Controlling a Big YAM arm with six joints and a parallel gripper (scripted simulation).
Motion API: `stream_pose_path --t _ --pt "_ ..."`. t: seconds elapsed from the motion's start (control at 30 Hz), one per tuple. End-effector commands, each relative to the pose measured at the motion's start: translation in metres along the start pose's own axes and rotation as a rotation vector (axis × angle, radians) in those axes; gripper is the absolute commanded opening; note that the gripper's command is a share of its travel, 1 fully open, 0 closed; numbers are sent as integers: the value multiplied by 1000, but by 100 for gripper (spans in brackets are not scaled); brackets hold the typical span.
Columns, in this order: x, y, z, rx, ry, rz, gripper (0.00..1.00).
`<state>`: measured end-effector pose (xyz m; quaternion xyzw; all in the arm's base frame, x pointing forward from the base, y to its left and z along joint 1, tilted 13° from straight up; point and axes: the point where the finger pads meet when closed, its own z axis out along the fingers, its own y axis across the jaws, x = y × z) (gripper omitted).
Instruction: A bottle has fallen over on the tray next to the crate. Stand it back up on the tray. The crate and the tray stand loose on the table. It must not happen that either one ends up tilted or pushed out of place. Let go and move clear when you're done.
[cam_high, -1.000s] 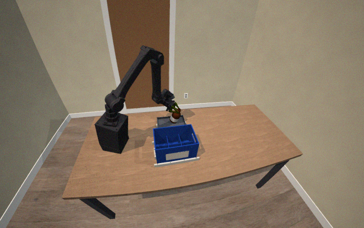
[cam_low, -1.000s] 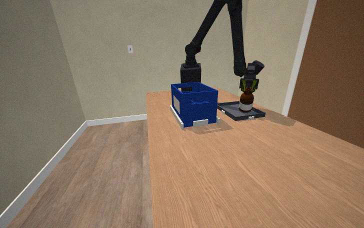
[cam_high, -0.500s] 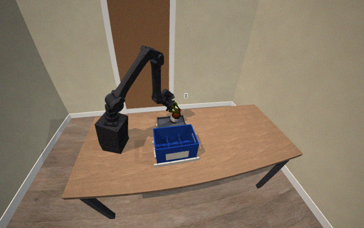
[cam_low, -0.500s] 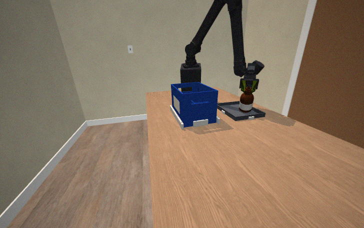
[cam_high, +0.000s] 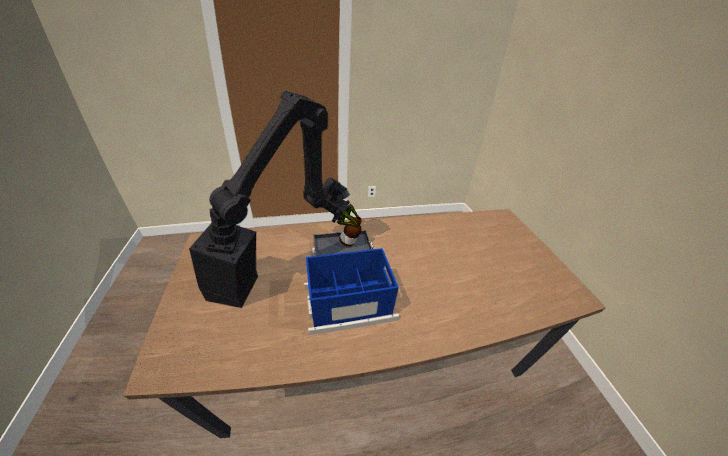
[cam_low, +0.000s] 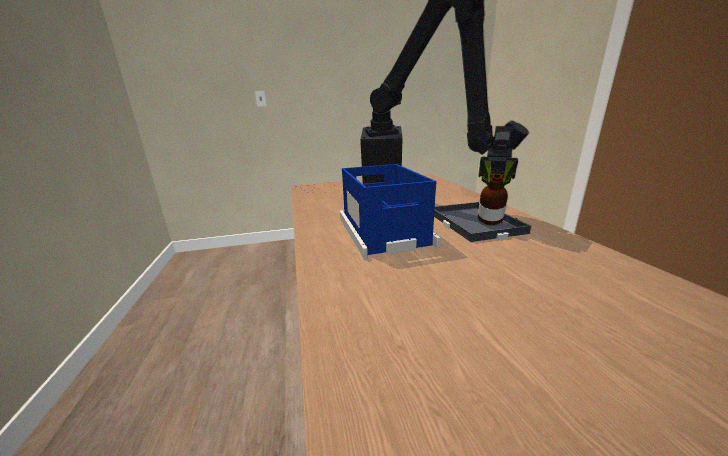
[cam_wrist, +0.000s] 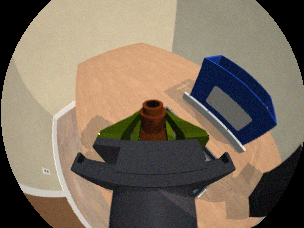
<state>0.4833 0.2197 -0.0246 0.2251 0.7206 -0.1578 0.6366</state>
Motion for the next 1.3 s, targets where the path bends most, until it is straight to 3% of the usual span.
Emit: stream_pose_path --t 0.0,0.33,0.37,1.27 --pt "-14 12 5 -3 -21 58 0" --pt "-14 12 5 -3 -21 58 0" --pt "-14 12 5 -3 -21 58 100" --pt "-11 8 2 -5 -18 48 100"
